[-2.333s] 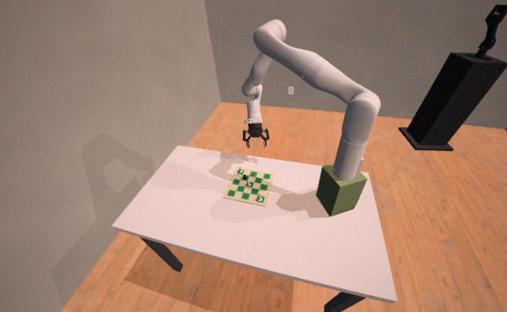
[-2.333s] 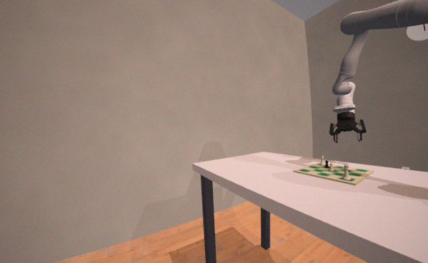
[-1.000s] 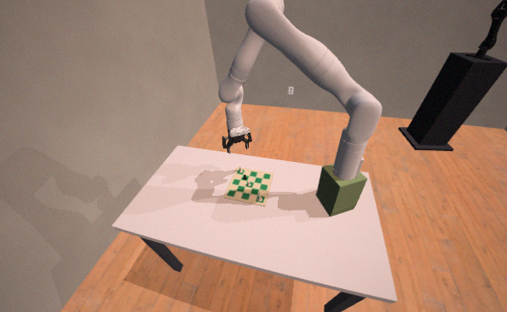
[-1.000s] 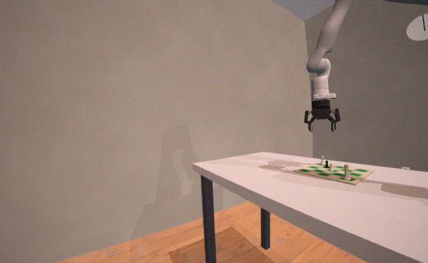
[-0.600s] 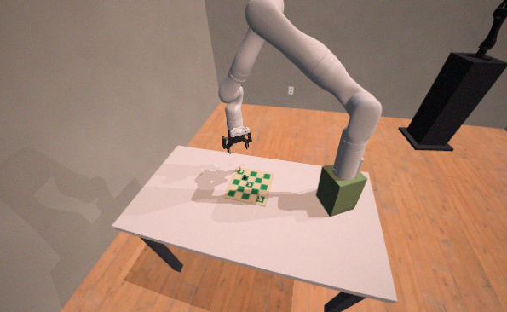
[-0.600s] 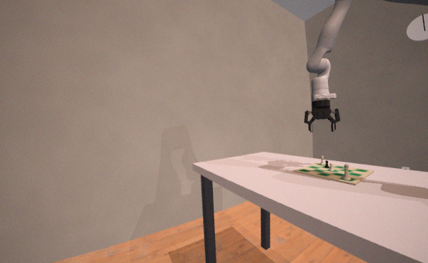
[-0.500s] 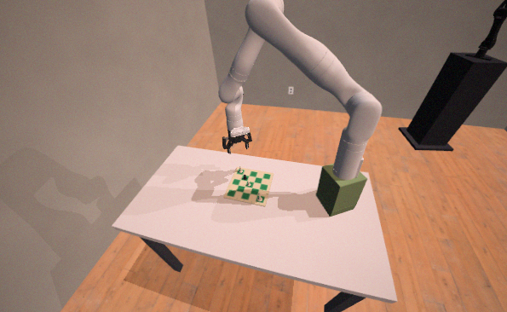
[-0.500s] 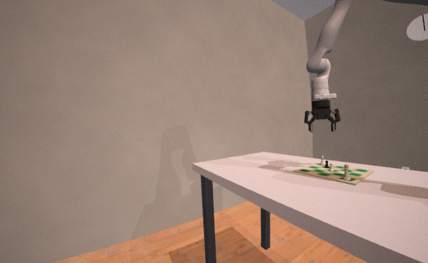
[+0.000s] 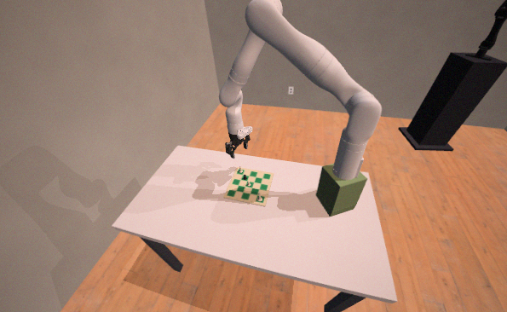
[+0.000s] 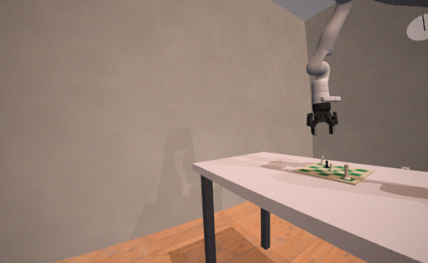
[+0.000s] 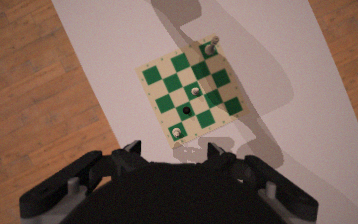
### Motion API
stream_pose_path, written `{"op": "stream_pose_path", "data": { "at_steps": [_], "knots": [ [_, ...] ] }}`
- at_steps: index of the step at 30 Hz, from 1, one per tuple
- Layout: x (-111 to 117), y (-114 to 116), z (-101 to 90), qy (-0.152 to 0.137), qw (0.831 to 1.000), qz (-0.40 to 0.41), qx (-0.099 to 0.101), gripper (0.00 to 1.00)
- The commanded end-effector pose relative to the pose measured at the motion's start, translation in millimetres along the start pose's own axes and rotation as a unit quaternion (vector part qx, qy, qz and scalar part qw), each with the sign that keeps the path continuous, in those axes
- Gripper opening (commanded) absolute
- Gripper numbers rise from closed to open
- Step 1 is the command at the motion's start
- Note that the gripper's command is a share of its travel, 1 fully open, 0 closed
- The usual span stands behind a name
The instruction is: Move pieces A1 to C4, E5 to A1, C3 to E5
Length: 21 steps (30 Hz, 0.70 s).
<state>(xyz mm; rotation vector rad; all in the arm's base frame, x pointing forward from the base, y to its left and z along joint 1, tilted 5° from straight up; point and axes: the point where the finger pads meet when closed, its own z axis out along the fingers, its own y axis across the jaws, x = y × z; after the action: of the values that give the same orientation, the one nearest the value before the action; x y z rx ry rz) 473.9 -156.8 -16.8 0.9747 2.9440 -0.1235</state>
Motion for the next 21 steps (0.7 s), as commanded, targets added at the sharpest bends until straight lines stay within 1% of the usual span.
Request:
{"op": "stream_pose_path", "data": {
  "at_steps": [1, 4, 7, 10, 15, 17, 21],
  "knots": [
    [-1, -5, 2.5, 0.001, 1.000, -0.022, 0.001, 1.00],
    [-1, -5, 6.9, 0.002, 0.995, -0.098, 0.002, 1.00],
    [-1, -5, 11.1, 0.003, 0.984, -0.176, 0.002, 1.00],
    [-1, -5, 14.9, 0.002, 0.968, -0.252, 0.001, 1.00],
    [-2, -2, 20.0, -0.001, 0.932, -0.364, -0.001, 1.00],
    [-2, -2, 20.0, -0.001, 0.932, -0.364, -0.001, 1.00],
    [-4, 0, 22.9, -0.004, 0.902, -0.432, -0.002, 1.00]
  ]
}}
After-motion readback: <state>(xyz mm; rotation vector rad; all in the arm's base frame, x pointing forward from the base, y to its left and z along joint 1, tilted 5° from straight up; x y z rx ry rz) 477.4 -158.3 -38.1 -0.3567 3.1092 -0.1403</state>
